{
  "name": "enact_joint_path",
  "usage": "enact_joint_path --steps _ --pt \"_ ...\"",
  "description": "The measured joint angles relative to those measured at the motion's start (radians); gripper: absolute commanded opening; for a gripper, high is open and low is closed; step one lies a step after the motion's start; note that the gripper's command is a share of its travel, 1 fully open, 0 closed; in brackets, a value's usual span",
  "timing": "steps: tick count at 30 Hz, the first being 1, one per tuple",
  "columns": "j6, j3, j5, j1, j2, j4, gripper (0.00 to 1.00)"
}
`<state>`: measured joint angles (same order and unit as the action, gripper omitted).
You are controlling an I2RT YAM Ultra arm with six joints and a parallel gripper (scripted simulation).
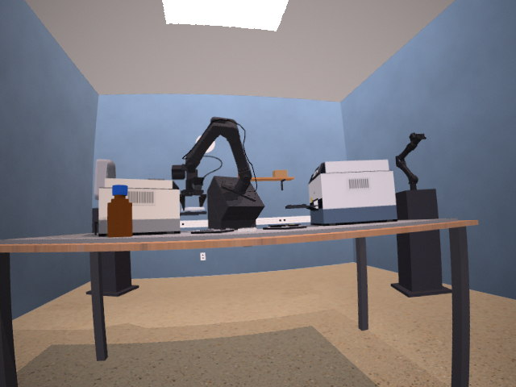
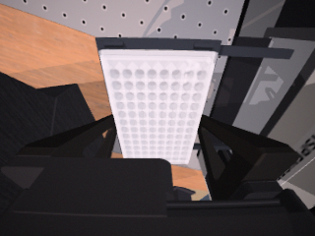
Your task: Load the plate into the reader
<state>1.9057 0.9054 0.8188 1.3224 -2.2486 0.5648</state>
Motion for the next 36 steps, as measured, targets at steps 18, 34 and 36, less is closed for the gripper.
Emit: enact_joint_path --steps 18,34,36 --pt "0.020 0.013 -0.005 0.014 0.000 0.035 0.86" --pt "0.039 0.019 -0.010 0.029 0.013 0.067 0.86" --pt "0.041 0.025 -0.010 0.030 0.013 0.068 0.86"
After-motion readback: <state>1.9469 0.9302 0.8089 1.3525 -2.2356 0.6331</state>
